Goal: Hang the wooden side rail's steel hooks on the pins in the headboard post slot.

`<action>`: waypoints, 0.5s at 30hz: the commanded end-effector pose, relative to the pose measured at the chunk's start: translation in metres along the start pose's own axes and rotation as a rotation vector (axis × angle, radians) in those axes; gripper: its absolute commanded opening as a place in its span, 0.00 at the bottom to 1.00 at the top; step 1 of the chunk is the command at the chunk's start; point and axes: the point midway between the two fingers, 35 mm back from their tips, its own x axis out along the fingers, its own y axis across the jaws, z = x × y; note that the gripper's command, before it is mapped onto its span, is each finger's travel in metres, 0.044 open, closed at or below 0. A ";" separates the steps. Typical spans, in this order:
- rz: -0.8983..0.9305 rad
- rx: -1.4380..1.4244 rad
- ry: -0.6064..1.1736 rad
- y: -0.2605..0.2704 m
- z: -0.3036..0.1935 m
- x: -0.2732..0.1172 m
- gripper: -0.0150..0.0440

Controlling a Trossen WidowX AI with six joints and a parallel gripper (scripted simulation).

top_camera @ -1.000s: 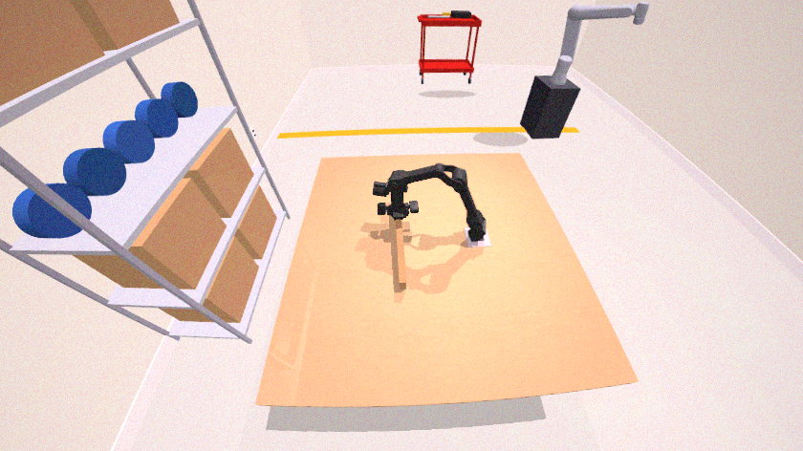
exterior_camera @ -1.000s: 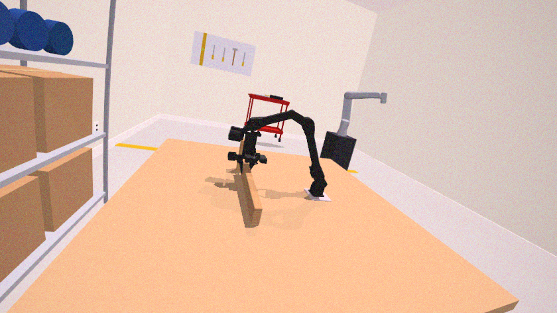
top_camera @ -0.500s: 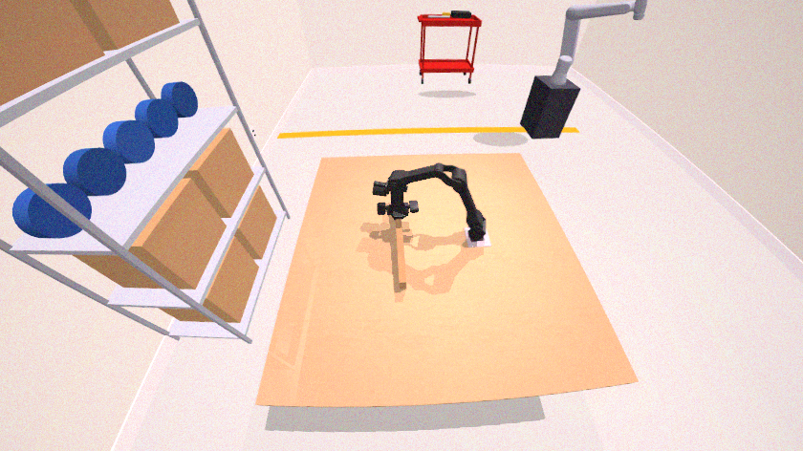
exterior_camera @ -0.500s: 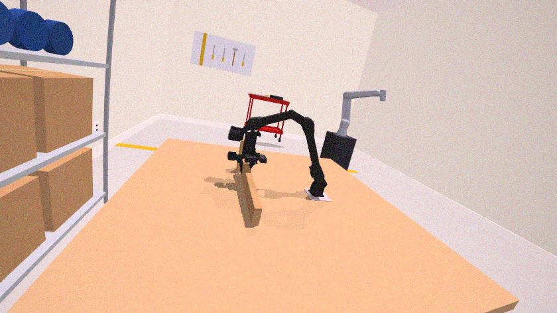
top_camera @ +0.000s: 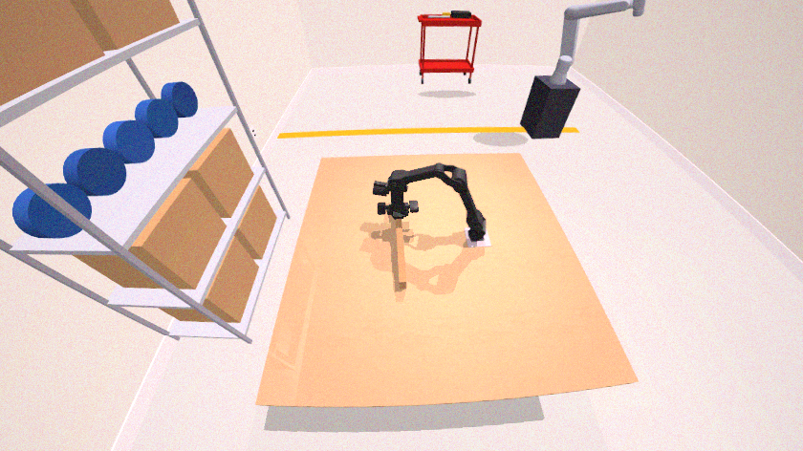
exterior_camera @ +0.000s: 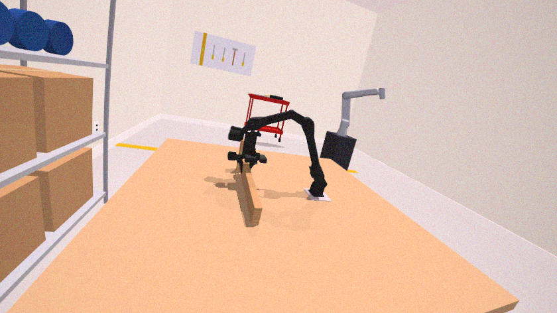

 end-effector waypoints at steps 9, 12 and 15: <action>-0.005 -0.003 0.007 0.000 -0.003 -0.002 0.25; -0.005 -0.003 0.007 0.000 -0.003 -0.002 0.25; -0.005 -0.003 0.007 -0.001 -0.003 -0.003 0.25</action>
